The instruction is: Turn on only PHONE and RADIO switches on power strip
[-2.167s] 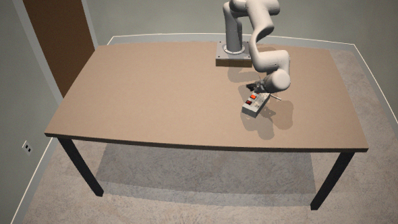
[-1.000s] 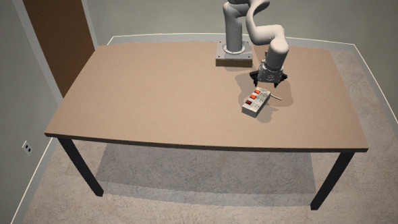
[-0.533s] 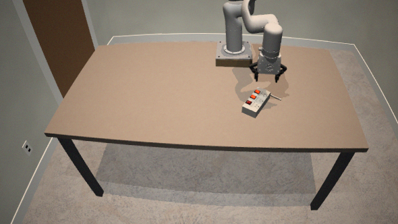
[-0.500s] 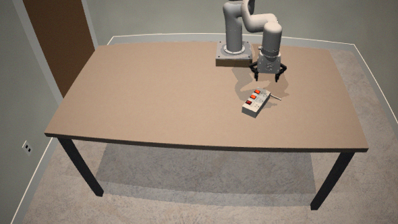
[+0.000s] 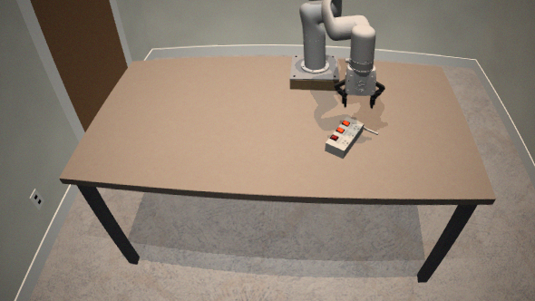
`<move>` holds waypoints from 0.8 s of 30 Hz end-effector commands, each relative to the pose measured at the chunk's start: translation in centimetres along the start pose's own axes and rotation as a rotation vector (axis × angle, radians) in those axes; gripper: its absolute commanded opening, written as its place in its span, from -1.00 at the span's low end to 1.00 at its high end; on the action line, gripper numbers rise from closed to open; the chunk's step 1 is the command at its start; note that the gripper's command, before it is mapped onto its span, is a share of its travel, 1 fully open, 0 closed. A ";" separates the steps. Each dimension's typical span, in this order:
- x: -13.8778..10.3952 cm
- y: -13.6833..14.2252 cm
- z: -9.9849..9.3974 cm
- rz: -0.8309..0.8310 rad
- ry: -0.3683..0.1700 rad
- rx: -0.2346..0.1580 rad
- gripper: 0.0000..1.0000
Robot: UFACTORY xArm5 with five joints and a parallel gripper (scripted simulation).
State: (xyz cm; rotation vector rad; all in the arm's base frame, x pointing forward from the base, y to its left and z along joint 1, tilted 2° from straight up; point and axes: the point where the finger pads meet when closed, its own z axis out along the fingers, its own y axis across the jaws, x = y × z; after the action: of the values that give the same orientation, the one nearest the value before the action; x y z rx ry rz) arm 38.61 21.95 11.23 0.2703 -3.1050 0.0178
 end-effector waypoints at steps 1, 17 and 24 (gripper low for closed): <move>-0.1 0.0 -0.2 0.000 -0.005 -0.002 1.00; 5.7 -3.7 6.3 0.509 -0.005 -0.005 1.00; 5.7 -3.7 6.3 0.513 -0.005 -0.005 -1.00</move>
State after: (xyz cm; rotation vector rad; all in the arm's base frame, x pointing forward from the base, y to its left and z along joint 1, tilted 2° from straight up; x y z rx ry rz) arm 33.47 17.31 5.21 -0.4833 -3.0739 0.0340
